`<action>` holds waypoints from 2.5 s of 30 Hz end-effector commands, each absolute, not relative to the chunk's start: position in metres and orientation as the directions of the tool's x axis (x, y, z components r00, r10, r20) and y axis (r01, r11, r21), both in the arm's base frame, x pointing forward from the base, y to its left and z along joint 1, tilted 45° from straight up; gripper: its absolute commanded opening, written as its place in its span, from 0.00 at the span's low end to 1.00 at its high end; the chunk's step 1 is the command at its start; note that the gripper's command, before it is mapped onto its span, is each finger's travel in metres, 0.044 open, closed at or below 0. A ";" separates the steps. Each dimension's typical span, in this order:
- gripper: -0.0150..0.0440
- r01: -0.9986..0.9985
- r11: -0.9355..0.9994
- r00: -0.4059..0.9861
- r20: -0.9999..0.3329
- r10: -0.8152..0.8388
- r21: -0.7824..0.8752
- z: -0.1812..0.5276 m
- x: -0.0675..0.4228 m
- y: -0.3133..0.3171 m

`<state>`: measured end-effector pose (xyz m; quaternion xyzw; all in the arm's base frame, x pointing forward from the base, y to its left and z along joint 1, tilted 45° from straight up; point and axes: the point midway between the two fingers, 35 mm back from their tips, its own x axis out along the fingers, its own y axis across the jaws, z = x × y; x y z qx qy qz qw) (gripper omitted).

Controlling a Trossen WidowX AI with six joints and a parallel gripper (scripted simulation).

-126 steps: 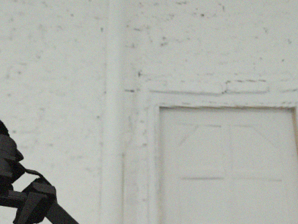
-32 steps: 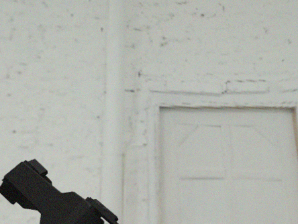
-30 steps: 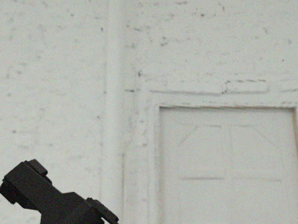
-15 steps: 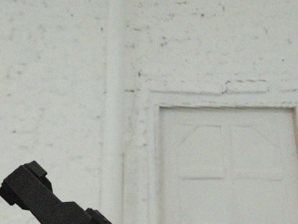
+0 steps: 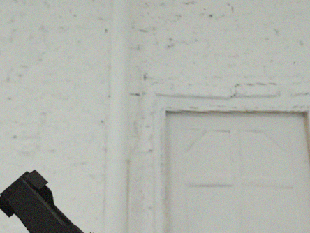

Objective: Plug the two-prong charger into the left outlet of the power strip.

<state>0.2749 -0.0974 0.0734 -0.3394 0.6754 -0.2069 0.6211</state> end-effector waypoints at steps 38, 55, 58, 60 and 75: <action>0.31 -0.203 0.682 0.000 -0.696 -0.718 -0.703 0.057 0.275 -0.115; 0.25 -0.212 0.680 -0.005 -0.695 -0.719 -0.702 0.090 0.268 -0.074; 0.25 -0.217 0.680 -0.005 -0.696 -0.718 -0.701 0.086 0.267 -0.072; 0.25 -0.223 0.680 -0.005 -0.696 -0.718 -0.699 0.081 0.267 -0.069; 0.25 -0.291 0.670 -0.001 -0.701 -0.714 -0.682 0.029 0.255 -0.043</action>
